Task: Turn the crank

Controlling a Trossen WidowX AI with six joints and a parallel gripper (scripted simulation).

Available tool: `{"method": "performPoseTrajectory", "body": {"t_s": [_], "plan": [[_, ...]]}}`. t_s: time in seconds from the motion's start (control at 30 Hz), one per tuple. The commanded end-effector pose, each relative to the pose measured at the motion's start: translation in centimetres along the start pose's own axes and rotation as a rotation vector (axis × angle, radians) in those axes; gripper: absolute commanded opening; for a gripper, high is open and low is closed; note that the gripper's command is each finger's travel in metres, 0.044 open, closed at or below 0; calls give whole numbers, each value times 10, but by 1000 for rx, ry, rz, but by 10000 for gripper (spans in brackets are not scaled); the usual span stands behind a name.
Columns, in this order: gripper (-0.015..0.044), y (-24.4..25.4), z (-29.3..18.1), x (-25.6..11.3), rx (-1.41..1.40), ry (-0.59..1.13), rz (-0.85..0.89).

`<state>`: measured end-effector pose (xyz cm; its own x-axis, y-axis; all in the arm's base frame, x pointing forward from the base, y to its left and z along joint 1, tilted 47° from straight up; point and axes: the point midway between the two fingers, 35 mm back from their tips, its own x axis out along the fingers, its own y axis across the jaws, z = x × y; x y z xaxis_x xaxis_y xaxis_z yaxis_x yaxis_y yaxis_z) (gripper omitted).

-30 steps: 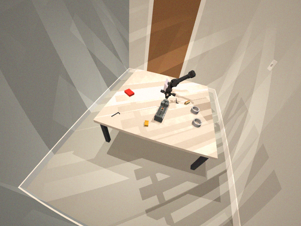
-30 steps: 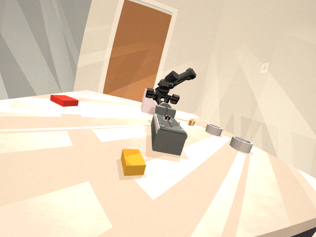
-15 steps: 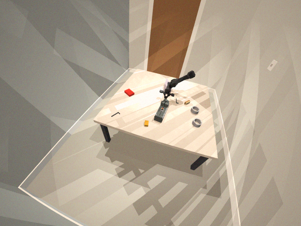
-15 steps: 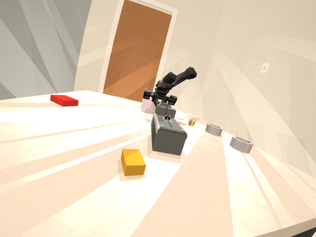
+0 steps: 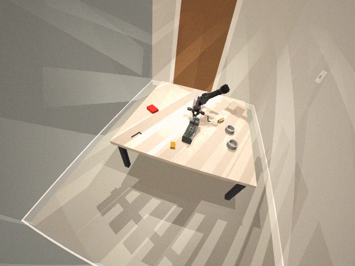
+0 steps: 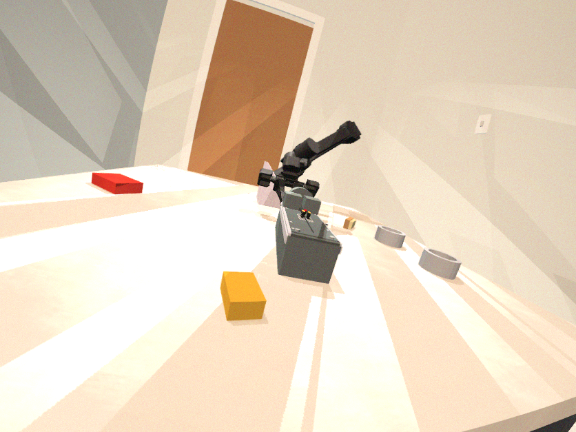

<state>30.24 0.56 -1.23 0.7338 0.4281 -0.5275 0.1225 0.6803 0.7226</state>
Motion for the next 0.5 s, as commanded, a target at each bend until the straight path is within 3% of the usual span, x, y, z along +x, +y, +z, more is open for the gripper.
{"method": "performPoseTrajectory", "body": {"t_s": [0.0, 0.47], "plan": [[0, 0, -6, 6, 5, 9, -5], [0, 15, -19, 19, 6, 10, -4]]}}
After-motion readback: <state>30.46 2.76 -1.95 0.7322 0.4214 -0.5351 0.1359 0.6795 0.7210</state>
